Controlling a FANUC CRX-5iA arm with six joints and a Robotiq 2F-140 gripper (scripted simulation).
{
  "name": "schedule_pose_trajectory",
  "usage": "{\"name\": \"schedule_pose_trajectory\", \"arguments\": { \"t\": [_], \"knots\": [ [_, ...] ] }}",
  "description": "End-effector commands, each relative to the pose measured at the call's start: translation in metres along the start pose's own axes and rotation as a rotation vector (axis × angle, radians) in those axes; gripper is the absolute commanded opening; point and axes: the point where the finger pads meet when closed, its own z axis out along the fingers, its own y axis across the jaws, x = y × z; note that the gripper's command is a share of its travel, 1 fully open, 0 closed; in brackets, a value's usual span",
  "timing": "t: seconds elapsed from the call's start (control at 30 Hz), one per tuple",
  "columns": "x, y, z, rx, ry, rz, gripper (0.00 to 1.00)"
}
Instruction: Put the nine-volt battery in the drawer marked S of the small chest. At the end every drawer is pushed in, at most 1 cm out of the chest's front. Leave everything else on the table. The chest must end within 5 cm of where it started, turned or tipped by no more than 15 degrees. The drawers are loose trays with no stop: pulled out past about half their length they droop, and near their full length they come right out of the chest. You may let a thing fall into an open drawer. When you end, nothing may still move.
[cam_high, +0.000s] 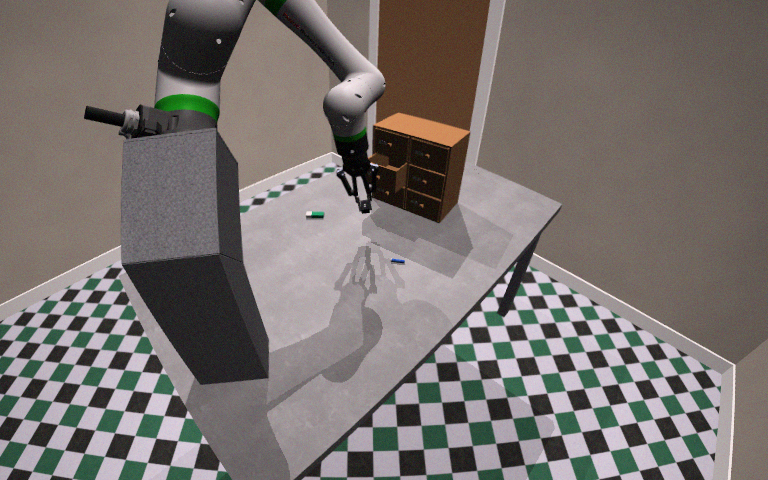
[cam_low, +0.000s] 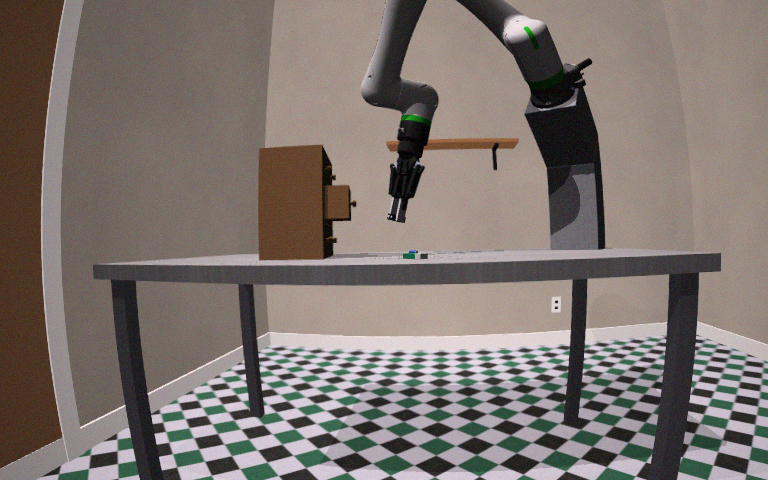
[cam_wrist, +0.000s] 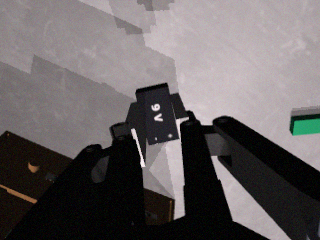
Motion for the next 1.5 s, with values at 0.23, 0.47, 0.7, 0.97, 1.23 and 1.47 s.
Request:
{"name": "schedule_pose_trajectory", "arguments": {
  "t": [0.23, 0.47, 0.7, 0.97, 1.23, 1.47],
  "knots": [
    [-0.003, -0.004, -0.020, -0.074, 0.146, 0.526, 0.14],
    [-0.006, -0.007, -0.041, -0.107, 0.211, 0.644, 0.14],
    [-0.012, -0.013, -0.076, -0.107, 0.211, 0.644, 0.14],
    [-0.016, -0.018, -0.102, -0.107, 0.211, 0.644, 0.14],
    [-0.019, -0.021, -0.120, -0.107, 0.211, 0.644, 0.14],
    [-0.019, -0.021, -0.122, -0.107, 0.211, 0.644, 0.14]
  ]
}}
